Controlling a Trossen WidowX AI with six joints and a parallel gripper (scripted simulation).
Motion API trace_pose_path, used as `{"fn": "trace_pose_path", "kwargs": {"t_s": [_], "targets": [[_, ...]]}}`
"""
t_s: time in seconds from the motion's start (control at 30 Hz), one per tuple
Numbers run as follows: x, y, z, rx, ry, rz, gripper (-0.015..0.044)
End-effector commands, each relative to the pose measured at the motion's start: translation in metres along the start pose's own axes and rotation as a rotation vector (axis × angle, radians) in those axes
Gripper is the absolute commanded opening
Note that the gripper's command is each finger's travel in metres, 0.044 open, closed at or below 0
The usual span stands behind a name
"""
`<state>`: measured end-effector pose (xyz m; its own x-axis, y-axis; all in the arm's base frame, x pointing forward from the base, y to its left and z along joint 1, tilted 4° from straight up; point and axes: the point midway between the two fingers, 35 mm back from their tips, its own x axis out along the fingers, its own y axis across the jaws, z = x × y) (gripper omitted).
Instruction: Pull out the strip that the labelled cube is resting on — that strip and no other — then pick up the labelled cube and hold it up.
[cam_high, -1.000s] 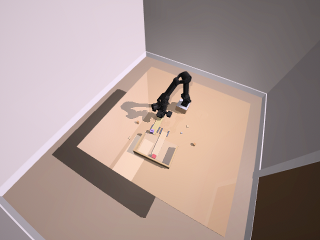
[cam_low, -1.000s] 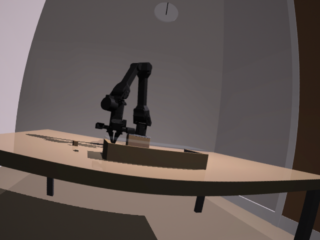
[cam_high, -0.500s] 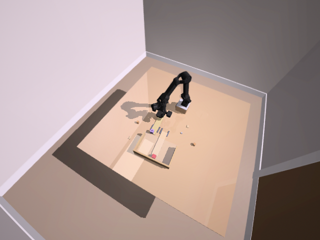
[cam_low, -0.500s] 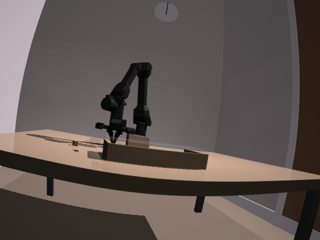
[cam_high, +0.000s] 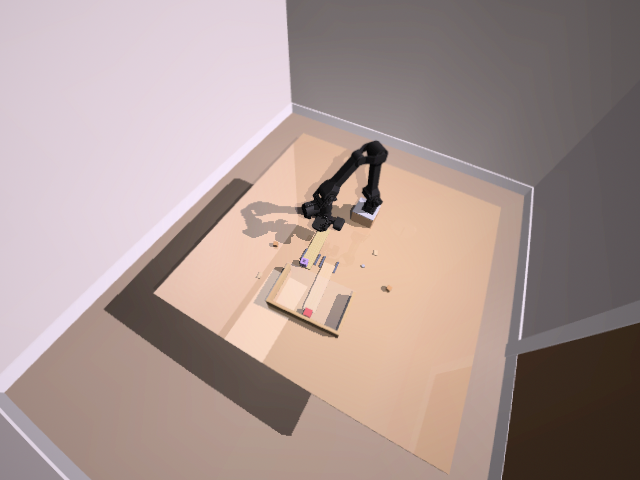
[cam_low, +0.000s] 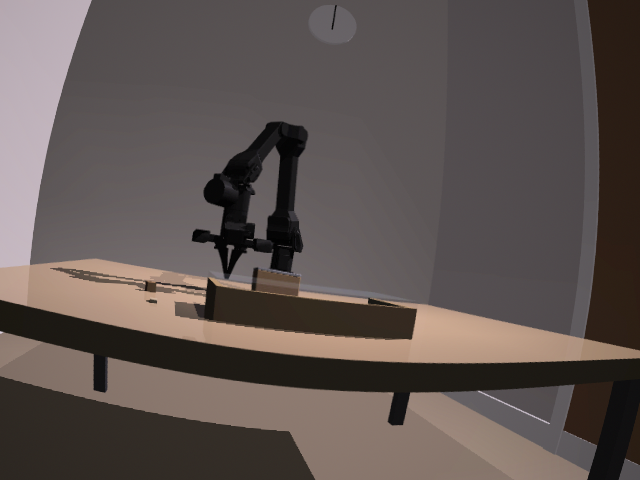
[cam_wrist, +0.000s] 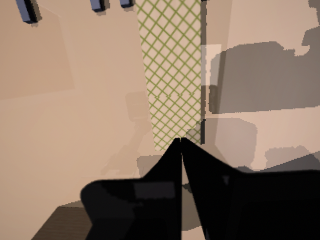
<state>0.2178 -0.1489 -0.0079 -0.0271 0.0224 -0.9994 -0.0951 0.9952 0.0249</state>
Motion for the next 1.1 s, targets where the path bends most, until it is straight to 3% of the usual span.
{"fn": "trace_pose_path", "kwargs": {"t_s": [0.0, 0.5, 1.07], "targets": [[-0.004, 0.001, 0.005, -0.032, 0.014, 0.004, 0.0053], [-0.01, -0.005, 0.064, -0.106, 0.009, 0.004, 0.044], [-0.019, -0.01, 0.123, -0.106, 0.005, 0.004, 0.044]]}}
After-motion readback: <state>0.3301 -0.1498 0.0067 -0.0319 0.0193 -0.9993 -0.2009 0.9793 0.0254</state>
